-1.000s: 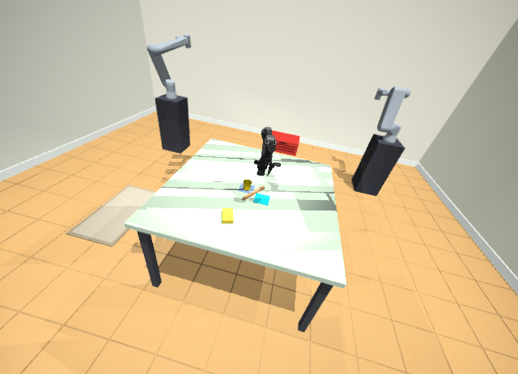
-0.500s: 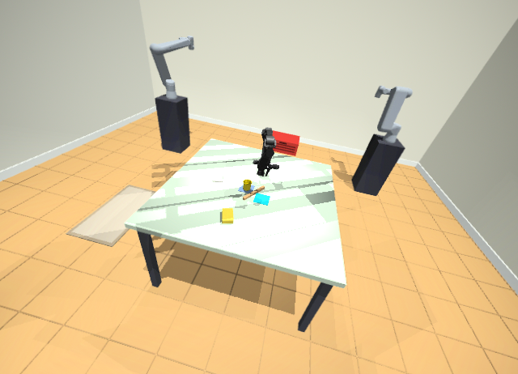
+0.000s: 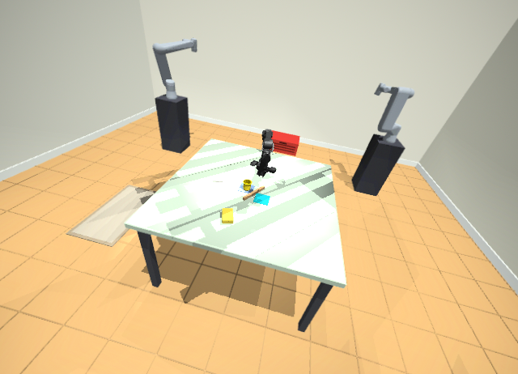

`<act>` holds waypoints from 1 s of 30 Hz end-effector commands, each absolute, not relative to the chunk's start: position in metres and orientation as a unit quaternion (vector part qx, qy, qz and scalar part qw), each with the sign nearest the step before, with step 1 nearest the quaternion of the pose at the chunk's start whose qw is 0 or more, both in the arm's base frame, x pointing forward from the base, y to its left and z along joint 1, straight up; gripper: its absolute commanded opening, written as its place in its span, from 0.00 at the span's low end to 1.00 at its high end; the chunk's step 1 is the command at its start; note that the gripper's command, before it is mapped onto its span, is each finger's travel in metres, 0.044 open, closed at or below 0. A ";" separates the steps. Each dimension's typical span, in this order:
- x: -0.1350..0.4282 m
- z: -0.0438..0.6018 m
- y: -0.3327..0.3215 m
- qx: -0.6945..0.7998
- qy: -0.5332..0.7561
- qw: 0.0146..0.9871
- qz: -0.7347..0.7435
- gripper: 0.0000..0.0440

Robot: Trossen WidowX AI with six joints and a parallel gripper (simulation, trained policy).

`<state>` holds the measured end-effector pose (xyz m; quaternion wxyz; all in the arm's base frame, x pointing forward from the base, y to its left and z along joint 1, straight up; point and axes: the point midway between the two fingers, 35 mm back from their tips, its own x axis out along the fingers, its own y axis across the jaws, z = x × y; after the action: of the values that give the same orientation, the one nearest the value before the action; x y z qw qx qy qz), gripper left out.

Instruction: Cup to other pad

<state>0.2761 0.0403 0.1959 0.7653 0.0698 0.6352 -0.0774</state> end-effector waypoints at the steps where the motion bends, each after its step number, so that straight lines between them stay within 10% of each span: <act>1: 0.275 0.190 0.035 0.061 0.649 0.754 -0.083 0.27; 30: 0.262 0.129 -0.011 0.027 0.716 0.690 -0.102 0.38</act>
<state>0.2649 -0.0072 0.1373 0.6977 0.0310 0.7084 -0.1017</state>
